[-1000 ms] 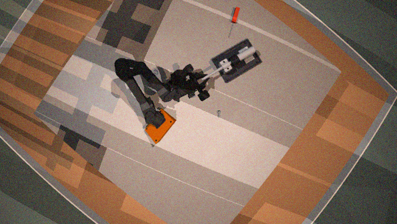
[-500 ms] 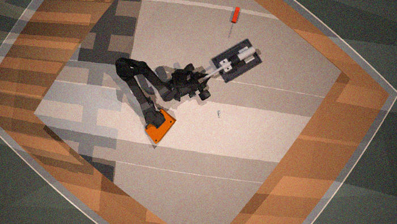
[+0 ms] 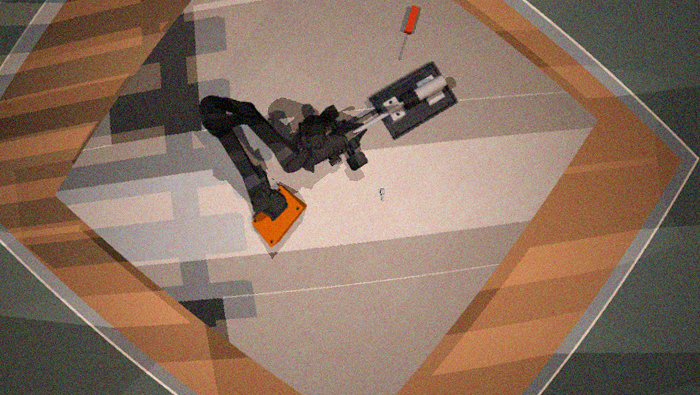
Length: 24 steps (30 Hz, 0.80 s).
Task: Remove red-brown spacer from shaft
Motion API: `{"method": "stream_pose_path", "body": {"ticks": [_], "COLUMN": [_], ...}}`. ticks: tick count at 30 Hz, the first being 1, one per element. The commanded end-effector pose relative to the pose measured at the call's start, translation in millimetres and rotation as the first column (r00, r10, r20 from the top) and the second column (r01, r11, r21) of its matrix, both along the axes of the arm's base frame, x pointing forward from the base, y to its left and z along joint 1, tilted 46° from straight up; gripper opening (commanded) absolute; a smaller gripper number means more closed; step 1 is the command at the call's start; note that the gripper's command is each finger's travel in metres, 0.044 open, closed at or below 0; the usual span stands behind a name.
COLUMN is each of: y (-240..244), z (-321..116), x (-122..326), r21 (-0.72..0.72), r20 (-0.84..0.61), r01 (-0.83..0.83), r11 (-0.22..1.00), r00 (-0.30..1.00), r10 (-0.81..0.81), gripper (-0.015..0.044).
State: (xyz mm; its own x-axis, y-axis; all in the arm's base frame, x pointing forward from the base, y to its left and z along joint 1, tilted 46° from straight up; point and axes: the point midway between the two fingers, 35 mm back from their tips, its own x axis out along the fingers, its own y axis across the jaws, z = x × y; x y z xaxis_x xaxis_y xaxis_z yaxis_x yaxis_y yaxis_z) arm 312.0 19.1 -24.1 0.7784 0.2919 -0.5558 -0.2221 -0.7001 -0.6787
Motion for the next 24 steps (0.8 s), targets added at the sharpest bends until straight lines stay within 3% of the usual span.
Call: {"method": "stream_pose_path", "body": {"ticks": [1, 24], "y": [-1.5, -2.5], "z": [-0.1, 0.0], "x": [7.5, 9.5], "r21": [-0.005, -0.005], "r20": [0.006, 0.006], "r01": [0.004, 0.004], "r11": [1.0, 1.0], "r00": [1.0, 1.0], "r10": [-0.004, -0.004], "gripper": [0.0, 0.0]}}
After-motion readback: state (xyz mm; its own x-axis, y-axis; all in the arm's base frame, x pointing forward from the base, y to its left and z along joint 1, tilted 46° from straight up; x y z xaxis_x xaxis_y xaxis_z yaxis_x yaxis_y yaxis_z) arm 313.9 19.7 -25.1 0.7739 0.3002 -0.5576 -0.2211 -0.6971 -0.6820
